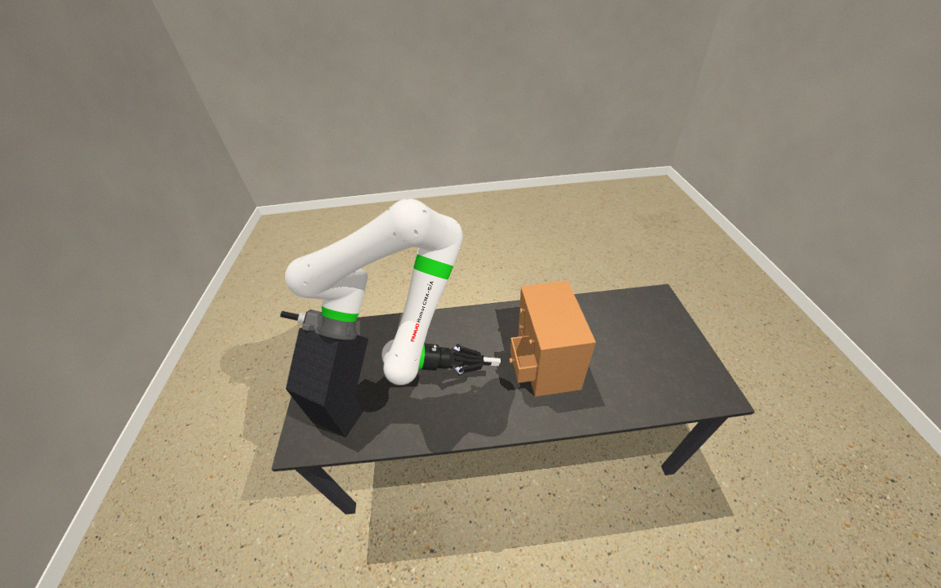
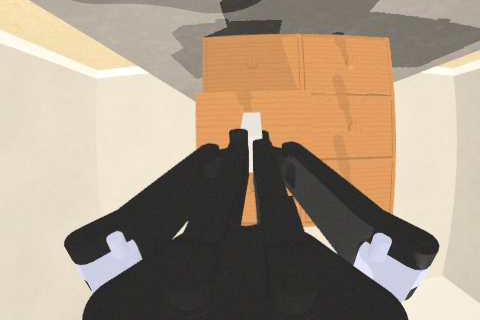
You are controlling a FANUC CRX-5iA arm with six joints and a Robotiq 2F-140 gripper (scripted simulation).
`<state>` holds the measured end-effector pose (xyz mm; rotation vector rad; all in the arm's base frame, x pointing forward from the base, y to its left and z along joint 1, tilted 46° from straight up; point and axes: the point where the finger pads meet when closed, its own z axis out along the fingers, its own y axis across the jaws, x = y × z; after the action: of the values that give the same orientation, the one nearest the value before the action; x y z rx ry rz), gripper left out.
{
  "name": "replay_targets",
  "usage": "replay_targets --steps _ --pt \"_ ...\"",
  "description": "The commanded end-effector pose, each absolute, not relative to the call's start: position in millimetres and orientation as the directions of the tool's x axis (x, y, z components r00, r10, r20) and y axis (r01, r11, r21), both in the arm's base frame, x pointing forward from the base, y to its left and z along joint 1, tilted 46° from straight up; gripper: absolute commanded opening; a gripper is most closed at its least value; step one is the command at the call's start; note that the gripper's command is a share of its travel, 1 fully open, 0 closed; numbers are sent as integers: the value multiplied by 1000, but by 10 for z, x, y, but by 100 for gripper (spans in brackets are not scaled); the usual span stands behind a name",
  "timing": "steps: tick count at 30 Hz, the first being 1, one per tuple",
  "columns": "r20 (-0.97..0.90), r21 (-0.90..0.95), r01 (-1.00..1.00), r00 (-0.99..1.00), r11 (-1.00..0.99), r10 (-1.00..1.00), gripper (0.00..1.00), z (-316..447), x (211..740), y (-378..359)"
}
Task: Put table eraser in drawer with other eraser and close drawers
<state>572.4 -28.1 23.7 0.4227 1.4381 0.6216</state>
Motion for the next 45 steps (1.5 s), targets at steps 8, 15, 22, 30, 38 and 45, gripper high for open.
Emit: replay_targets --steps 8,15,22,30,38,45 --pt "-780 617 -140 19 774 625 0 238 5724 -280" --pt "-780 617 -140 19 774 625 0 238 5724 -280" --pt "-780 617 -140 19 774 625 0 238 5725 -280" --pt "-780 617 -140 19 774 625 0 242 5733 -281" --pt "-780 617 -140 19 774 625 0 251 5757 -284" --pt "-780 617 -140 19 774 625 0 268 5800 -290"
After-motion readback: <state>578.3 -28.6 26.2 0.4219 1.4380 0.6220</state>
